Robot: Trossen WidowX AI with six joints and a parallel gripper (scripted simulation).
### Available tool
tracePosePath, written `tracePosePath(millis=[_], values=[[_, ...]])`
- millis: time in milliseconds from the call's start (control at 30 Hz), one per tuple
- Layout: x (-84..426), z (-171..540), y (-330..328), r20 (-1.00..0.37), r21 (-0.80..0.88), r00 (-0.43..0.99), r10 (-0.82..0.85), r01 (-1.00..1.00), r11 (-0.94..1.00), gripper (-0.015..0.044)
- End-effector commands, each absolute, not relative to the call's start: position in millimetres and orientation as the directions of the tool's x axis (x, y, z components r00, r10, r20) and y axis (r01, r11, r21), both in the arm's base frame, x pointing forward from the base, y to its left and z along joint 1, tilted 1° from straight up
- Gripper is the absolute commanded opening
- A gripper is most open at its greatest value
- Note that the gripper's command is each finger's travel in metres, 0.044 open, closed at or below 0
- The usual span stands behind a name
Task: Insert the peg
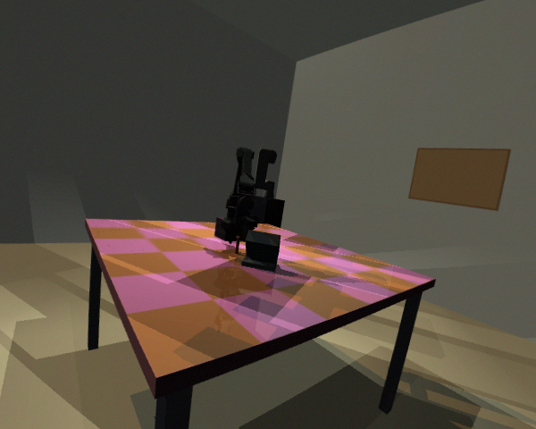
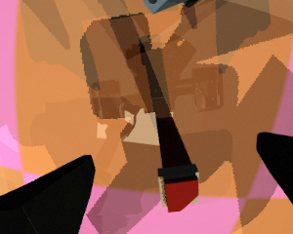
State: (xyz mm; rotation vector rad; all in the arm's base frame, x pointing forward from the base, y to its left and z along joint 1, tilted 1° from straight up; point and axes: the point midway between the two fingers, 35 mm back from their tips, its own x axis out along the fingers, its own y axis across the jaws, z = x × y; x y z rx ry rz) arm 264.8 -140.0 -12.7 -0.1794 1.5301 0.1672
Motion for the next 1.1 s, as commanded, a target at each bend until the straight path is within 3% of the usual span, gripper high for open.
tracePosePath(millis=[0, 167, 700, 1067], values=[[263.6, -20.4, -138.1, -0.999, -0.004, 0.033, 0.003, -0.216, 0.976, 0.044], [263.2, -24.2, -137.7, -0.999, -0.004, 0.033, 0.003, -0.216, 0.976, 0.044], [263.8, -21.1, -139.2, -0.999, -0.01, 0.032, -0.003, -0.22, 0.975, 0.002], [264.5, -12.5, -139.8, -0.999, -0.009, 0.032, -0.002, -0.219, 0.976, 0.0]])
